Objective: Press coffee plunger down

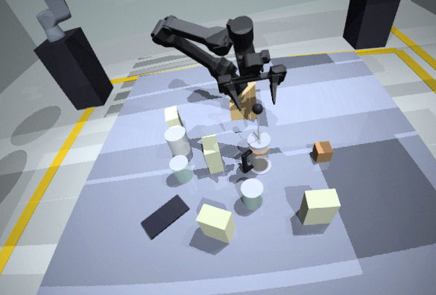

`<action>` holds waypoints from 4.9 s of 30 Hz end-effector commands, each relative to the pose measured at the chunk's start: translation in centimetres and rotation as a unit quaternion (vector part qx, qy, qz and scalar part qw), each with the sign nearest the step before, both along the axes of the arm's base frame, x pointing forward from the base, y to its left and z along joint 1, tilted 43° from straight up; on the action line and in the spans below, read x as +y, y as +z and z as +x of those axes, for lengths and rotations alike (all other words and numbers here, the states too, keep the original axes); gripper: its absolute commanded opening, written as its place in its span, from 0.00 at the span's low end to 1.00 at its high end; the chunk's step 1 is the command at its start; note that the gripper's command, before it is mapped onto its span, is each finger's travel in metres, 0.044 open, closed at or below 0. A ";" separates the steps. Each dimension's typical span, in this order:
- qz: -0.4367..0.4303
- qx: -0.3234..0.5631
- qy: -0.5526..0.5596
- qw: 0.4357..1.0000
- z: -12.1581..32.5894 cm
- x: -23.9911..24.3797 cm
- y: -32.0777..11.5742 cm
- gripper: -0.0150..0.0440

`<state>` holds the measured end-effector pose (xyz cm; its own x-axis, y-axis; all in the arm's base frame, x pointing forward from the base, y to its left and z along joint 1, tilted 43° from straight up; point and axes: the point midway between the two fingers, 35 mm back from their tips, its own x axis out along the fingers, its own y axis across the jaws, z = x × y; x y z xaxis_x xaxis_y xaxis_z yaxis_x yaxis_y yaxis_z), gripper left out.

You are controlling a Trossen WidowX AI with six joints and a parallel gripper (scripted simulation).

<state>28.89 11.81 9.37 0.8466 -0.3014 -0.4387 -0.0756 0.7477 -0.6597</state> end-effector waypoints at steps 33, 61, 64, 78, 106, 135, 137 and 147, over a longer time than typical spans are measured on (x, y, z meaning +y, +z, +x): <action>-0.003 0.003 0.002 1.000 0.7 -0.9 -1.4 0.46; -0.001 0.006 0.001 1.000 1.4 -3.5 -5.2 0.46; -0.001 0.005 0.001 1.000 1.5 -3.8 -5.6 0.46; -0.003 0.004 0.002 1.000 1.9 -5.4 -7.3 0.46; -0.005 0.000 0.003 1.000 4.0 -5.9 -8.3 0.46; -0.005 0.000 0.003 1.000 4.5 -5.6 -8.3 0.46; -0.005 0.000 0.003 1.000 4.6 -5.6 -8.4 0.46; 0.000 -0.006 0.005 1.000 4.6 -5.3 -8.1 0.46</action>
<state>33.55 6.49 1.27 0.8556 -0.2915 -0.4277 -0.0754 0.7473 -0.6602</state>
